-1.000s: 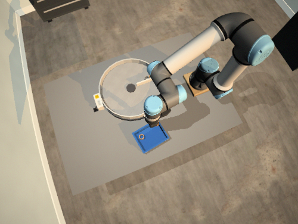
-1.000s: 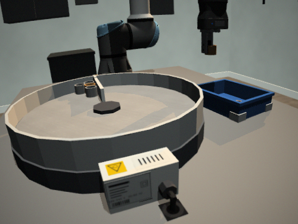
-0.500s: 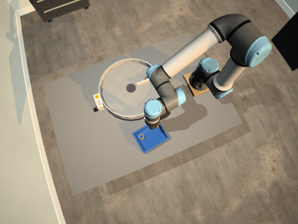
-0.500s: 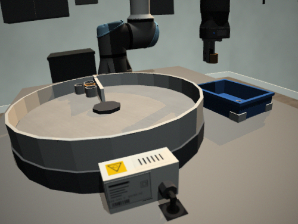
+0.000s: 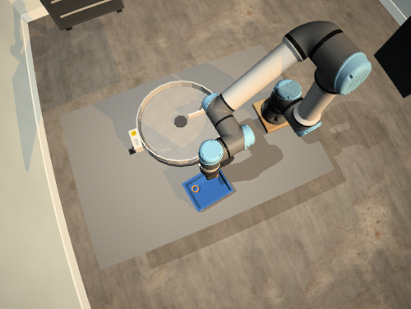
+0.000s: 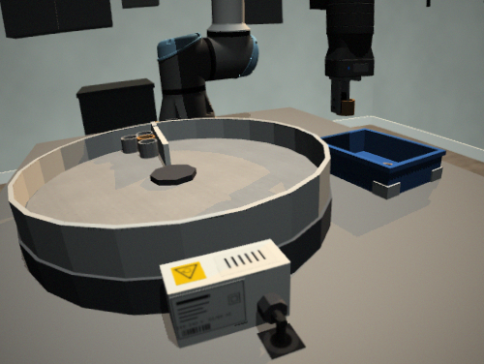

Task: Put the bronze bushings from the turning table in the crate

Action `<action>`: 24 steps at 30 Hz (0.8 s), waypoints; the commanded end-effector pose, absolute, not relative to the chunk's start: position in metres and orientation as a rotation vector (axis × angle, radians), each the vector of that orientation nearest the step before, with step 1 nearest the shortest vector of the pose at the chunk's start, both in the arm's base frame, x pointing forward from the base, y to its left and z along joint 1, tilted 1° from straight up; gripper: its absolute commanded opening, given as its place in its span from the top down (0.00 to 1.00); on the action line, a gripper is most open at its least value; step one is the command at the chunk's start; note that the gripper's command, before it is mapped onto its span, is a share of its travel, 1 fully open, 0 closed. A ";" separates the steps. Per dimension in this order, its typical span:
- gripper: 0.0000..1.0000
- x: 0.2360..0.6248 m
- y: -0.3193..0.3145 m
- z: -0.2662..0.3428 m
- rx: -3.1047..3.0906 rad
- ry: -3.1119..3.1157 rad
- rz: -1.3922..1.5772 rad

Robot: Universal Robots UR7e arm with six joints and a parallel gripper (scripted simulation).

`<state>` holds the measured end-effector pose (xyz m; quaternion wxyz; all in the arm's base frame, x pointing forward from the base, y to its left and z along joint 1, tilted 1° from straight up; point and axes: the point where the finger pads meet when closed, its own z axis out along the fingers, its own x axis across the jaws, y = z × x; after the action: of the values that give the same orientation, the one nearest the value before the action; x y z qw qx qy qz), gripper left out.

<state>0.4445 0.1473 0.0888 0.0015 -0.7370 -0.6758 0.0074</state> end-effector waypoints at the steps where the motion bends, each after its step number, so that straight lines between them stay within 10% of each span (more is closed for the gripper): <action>1: 1.00 0.445 0.148 0.079 -2.314 -2.121 0.022; 24: 1.00 0.446 0.149 0.051 -2.316 -2.119 0.023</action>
<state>0.4451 0.1486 0.0513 0.0022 -0.7377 -0.6750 0.0086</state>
